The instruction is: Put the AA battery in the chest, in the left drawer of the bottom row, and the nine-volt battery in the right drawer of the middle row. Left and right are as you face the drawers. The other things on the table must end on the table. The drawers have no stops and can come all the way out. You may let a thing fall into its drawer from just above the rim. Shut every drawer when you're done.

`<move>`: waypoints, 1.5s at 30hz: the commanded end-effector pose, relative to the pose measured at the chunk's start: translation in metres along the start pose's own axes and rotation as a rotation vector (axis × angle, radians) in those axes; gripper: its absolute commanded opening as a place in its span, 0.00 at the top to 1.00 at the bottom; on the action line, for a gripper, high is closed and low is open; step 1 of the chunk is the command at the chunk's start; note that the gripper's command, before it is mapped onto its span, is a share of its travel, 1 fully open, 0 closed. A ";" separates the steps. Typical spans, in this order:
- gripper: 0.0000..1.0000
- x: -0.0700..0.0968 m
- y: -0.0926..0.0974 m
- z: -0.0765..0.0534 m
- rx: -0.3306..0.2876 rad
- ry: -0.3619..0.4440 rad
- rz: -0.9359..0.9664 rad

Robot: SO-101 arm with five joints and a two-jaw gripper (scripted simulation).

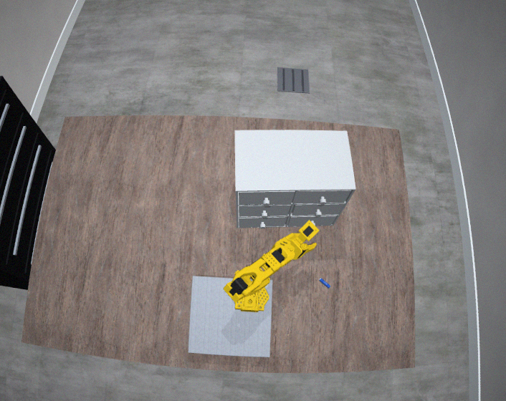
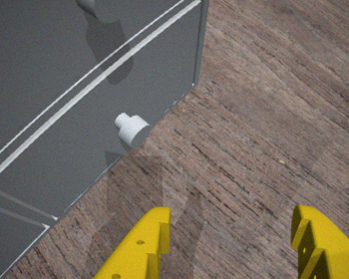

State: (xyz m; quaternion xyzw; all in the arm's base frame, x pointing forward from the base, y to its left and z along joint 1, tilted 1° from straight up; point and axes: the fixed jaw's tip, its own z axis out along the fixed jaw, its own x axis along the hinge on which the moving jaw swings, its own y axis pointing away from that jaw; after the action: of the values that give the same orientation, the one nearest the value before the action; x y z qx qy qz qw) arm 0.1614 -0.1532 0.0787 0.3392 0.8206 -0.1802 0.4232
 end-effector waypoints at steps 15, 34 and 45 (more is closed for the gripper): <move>0.79 0.020 -0.003 -0.024 0.007 0.224 -0.009; 0.79 0.044 -0.003 -0.057 0.003 0.437 -0.016; 0.79 0.044 -0.003 -0.057 0.003 0.437 -0.016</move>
State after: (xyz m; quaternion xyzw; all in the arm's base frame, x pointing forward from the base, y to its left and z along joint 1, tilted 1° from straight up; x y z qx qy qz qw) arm 0.1091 -0.1030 0.0728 0.3633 0.8970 -0.1036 0.2294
